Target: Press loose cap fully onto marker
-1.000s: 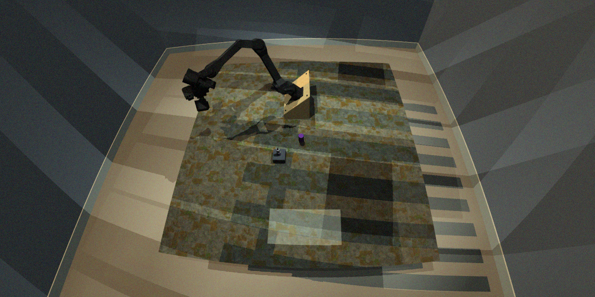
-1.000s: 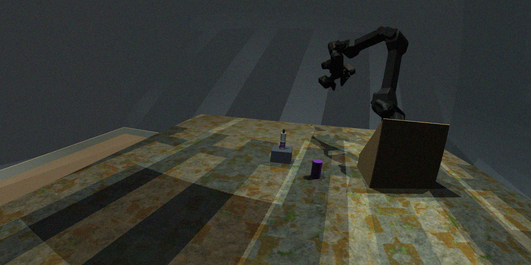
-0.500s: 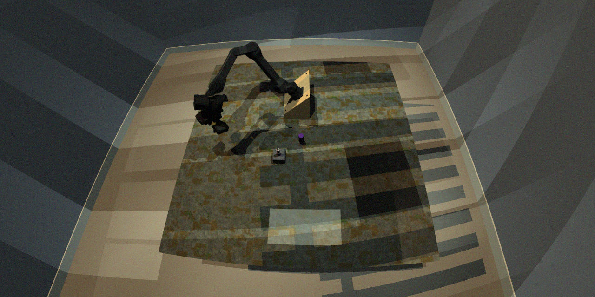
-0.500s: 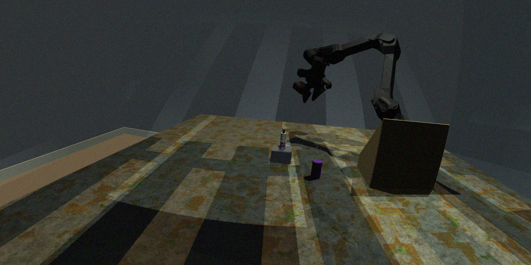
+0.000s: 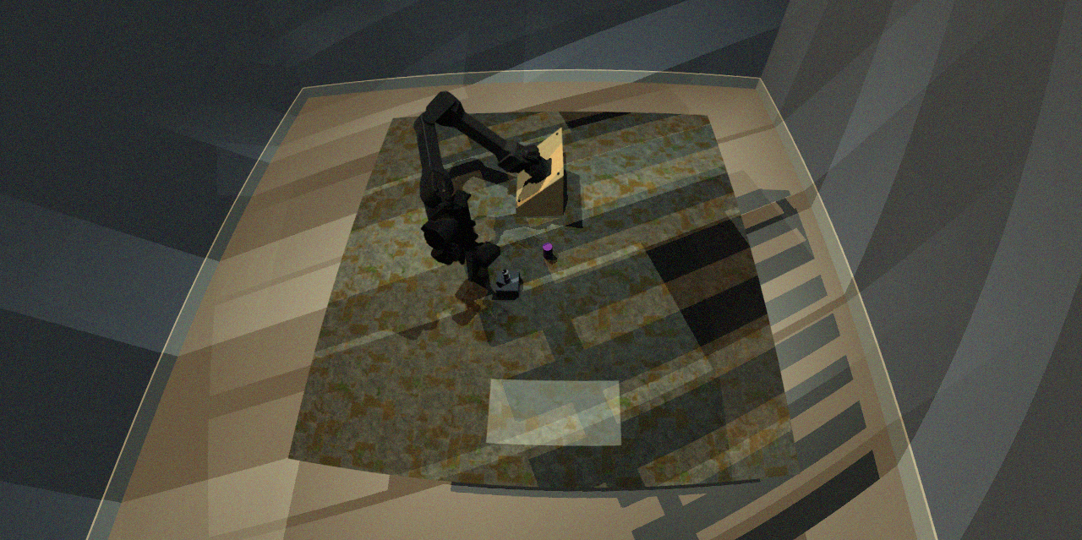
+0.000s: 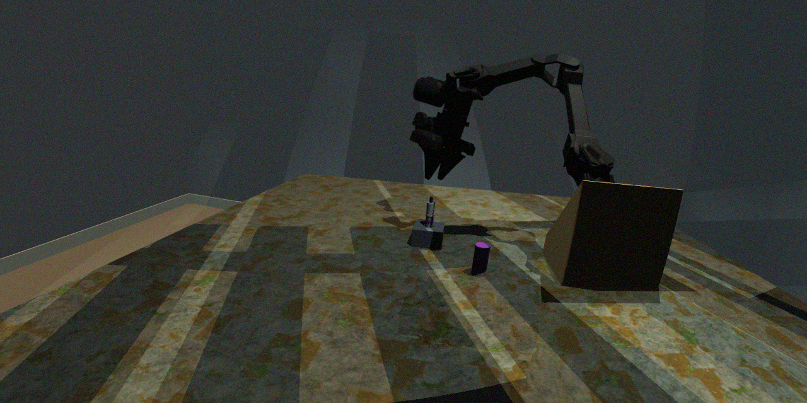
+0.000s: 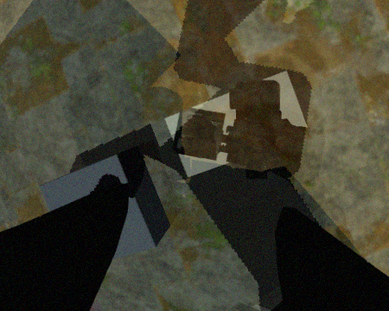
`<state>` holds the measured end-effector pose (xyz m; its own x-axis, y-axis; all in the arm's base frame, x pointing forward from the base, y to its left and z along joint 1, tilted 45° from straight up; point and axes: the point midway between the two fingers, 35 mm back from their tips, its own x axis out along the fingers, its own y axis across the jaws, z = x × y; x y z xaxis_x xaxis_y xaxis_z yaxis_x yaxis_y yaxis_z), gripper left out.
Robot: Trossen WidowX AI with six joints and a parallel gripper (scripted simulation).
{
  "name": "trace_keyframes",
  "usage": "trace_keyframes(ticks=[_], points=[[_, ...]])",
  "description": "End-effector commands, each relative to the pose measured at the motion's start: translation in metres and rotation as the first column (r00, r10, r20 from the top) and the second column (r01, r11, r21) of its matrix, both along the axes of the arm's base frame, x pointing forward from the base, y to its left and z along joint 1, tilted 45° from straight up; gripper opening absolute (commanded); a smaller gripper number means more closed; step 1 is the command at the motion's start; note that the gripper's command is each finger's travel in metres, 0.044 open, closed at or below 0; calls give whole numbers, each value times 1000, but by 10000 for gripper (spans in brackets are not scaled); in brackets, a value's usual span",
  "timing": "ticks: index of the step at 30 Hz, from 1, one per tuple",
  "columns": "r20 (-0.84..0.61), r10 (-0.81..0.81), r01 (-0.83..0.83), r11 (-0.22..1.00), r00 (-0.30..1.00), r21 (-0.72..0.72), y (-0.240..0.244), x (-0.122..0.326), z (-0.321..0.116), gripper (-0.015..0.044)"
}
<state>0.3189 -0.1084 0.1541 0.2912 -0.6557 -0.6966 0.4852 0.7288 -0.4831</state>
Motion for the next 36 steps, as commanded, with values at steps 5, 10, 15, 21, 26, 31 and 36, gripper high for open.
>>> trace_keyframes(ticks=[5, 10, 15, 21, 26, 31, 36], points=[[-235, 65, -52, 997, 970, 58, 91, -41, -94, 240], [-379, 71, -84, 996, 922, -18, 128, -89, -134, 240], [-412, 66, -98, 994, 909, -55, 134, -104, -142, 240], [-413, 67, -99, 993, 908, -56, 115, -102, -165, 240], [-412, 66, -98, 994, 909, -57, 111, -101, -170, 240], [-412, 66, -98, 994, 909, -57, 103, -100, -182, 240], [-412, 66, -98, 994, 909, -56, 100, -99, -185, 240]])
